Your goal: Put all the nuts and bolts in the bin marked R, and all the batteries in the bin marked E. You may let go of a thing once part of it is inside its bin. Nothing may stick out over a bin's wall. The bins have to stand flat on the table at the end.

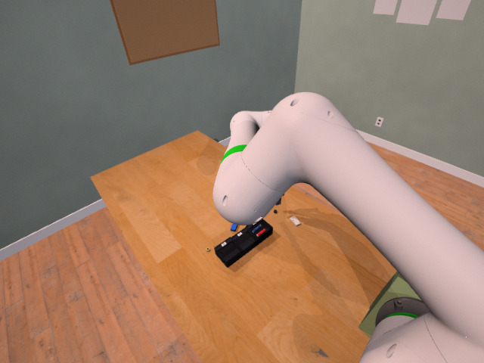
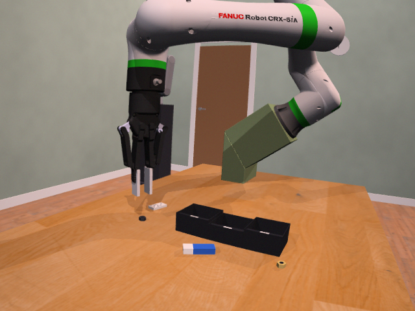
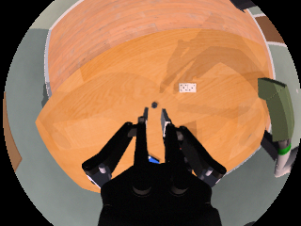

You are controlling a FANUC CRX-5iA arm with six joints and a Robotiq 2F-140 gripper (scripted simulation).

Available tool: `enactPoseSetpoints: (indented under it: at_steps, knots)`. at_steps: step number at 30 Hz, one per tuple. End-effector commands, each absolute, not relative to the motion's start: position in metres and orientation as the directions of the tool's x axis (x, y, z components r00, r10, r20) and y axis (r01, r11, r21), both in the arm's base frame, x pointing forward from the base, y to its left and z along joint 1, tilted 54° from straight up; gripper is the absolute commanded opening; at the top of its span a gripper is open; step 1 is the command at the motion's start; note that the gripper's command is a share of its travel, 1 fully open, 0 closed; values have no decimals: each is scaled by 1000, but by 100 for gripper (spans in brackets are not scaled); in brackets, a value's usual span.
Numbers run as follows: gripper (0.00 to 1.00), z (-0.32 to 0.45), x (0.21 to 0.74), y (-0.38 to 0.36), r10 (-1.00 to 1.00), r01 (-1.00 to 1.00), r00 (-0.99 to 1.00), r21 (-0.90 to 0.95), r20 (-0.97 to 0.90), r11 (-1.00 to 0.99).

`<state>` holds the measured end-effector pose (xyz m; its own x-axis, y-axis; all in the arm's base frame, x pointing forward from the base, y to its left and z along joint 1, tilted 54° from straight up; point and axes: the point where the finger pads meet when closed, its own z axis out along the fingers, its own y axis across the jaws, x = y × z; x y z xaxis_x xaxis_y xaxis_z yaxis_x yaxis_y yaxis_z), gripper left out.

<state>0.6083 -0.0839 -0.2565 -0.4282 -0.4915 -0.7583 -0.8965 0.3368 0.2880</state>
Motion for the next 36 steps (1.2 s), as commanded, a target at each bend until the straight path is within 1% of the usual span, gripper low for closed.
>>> enactPoseSetpoints:
  at_steps: [1,7,20,36]
  knots:
    - [27,-256,608,-84,-492,-896,-428,288,-758,337]
    - [27,-256,608,-84,-492,-896,-428,288,-758,337]
    - [27,-286,614,-42,-492,-896,-428,288,-758,337]
    - [27,-296,616,-29,-492,-896,-428,288,-758,337]
